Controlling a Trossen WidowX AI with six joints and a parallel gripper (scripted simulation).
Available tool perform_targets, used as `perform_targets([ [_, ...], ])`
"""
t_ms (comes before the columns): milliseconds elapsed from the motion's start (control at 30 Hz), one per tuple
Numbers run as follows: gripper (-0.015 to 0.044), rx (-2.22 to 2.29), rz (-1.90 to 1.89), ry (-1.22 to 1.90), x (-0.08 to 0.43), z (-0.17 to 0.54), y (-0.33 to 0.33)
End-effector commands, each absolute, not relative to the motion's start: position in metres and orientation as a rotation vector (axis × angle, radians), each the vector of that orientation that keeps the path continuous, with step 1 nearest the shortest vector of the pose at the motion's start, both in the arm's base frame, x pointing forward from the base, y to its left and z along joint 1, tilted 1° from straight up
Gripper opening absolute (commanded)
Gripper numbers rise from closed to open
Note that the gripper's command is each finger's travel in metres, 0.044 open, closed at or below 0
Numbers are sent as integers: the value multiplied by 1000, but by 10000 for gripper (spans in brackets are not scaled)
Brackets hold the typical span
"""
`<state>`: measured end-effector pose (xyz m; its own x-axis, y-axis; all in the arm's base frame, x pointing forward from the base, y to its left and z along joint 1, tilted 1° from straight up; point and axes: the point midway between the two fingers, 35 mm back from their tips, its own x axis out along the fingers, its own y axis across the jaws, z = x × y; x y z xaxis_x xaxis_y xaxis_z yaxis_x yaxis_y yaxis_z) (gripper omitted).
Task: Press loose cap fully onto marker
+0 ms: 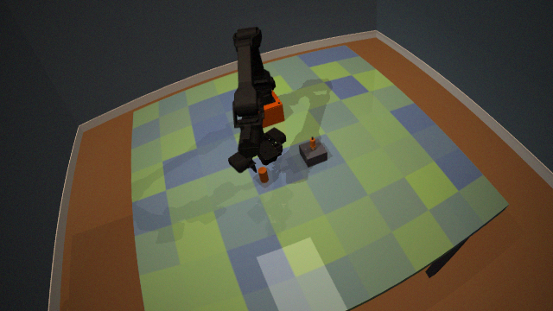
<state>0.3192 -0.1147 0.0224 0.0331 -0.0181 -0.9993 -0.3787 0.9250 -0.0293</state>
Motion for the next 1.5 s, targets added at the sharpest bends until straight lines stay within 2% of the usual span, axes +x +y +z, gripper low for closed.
perform_targets([
  [0, 244, -321, 284, 1527, 318, 15, -115],
  [1033, 244, -321, 284, 1528, 318, -31, -116],
  [1167, 139, -321, 284, 1528, 317, -31, -116],
  [1467, 79, -321, 284, 1528, 317, -31, -116],
])
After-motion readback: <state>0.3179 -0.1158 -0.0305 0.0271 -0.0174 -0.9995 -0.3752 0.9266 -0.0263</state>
